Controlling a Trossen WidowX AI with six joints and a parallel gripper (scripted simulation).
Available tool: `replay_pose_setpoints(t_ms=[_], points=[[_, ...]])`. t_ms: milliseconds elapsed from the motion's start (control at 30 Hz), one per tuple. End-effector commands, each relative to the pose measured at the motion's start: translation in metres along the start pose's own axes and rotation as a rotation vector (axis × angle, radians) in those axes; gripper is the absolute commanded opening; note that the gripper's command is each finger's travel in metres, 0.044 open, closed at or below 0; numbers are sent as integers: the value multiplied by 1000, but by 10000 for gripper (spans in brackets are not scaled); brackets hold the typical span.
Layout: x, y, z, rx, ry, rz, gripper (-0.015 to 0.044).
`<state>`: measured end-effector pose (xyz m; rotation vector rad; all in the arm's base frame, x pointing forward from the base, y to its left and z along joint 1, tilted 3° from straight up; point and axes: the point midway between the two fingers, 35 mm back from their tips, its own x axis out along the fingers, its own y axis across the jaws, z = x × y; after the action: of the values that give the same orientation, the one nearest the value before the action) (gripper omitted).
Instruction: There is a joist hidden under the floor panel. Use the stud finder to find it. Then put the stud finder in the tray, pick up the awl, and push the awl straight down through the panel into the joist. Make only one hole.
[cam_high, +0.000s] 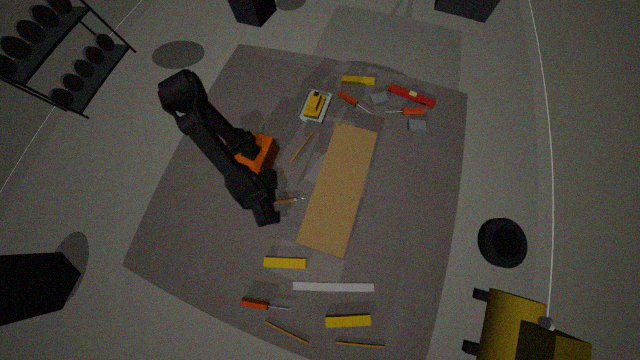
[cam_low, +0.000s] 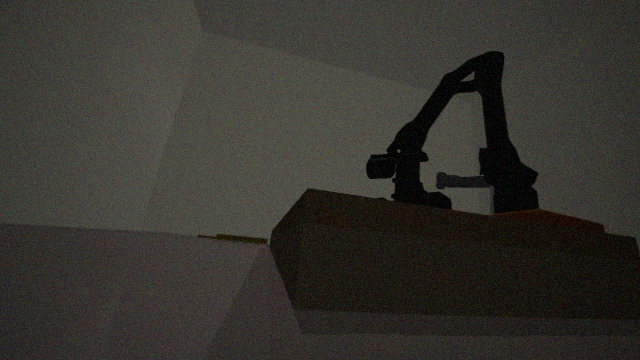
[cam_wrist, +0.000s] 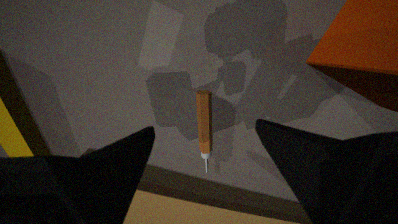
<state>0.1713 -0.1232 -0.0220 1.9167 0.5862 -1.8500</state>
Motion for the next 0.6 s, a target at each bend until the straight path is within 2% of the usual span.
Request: replay_pose_setpoints(t_ms=[0,567], points=[[7,-1,1,6,-4,-4,440],[34,-1,3,6,-4,-5,440]])
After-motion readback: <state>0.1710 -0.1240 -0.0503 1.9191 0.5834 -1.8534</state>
